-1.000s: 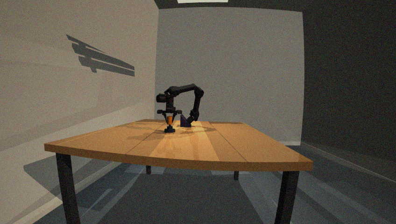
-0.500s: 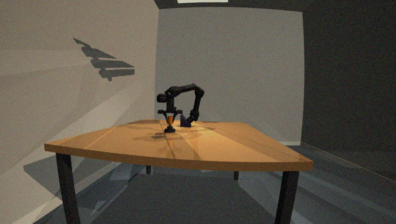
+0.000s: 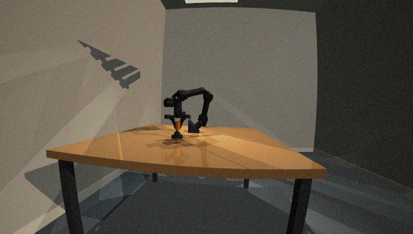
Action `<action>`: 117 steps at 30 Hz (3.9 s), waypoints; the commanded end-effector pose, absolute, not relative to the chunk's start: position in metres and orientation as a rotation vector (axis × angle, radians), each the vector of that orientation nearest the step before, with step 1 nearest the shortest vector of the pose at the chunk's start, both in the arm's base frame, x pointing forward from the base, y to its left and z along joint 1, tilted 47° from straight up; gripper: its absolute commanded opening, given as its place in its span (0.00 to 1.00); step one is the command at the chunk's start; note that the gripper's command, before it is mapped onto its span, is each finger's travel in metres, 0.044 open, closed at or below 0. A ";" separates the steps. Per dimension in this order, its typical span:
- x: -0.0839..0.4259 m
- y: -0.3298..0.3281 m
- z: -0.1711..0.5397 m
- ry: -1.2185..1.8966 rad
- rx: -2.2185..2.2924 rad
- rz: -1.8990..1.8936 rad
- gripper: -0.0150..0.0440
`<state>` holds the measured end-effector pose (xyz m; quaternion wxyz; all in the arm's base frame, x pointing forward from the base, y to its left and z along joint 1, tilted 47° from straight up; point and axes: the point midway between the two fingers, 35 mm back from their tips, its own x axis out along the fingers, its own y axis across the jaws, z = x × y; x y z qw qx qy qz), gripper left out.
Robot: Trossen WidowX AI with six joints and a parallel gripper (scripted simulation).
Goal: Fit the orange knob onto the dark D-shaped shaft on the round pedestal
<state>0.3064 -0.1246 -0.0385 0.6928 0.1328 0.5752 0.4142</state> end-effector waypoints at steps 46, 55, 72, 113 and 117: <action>0.307 -0.125 -0.042 1.276 0.284 0.927 0.25; 0.305 -0.127 -0.040 1.276 0.284 0.927 0.25; 0.309 -0.131 -0.040 1.168 0.119 1.051 0.25; 0.308 -0.124 -0.042 1.147 0.091 1.072 0.25; 0.308 -0.124 -0.042 1.152 0.098 1.067 0.25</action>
